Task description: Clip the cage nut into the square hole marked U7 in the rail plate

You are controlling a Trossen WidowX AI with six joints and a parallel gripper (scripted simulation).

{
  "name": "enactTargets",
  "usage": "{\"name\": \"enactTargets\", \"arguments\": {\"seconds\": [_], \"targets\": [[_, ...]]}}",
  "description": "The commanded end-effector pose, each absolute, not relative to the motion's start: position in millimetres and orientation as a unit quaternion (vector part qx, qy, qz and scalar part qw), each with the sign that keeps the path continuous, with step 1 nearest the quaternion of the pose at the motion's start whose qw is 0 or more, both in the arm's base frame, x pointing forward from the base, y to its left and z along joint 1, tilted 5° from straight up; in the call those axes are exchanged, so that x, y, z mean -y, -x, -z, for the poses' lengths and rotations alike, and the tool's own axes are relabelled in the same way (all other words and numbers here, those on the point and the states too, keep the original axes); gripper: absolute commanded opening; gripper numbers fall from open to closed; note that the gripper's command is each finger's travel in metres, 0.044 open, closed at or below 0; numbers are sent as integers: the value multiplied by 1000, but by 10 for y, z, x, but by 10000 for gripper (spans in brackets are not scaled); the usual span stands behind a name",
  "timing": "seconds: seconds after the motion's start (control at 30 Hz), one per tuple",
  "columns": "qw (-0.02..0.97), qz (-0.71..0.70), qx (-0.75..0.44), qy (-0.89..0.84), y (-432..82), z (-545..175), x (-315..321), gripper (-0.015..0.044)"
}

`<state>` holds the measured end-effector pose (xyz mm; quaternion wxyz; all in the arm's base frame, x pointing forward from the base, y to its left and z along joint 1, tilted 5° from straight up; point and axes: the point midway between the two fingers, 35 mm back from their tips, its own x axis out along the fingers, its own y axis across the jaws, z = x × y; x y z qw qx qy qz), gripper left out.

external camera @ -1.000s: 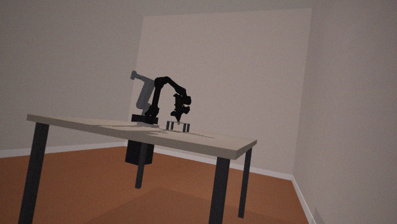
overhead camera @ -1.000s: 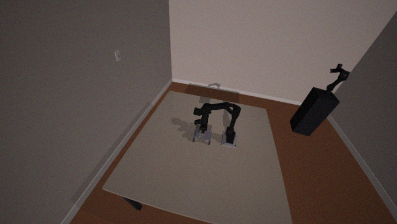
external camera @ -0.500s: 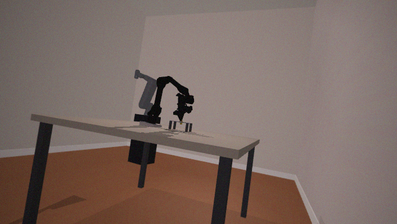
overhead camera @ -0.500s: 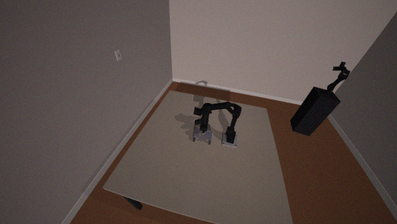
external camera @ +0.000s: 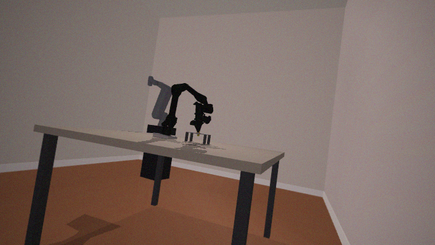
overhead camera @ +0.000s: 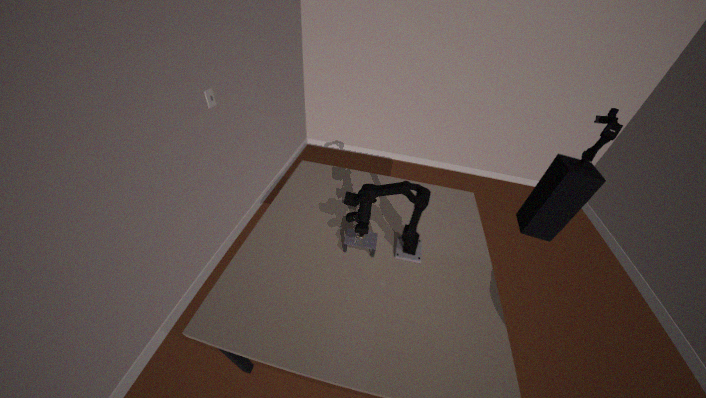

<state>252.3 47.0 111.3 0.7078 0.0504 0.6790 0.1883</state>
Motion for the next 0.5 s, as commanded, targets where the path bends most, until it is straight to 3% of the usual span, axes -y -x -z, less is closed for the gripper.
{"name": "enactTargets", "arguments": {"seconds": [0.0, 0.47], "targets": [[710, -183, -679, -48, -2526, -1115, -471, 33], [712, -173, -679, -38, -2524, -1119, -483, 33]]}}
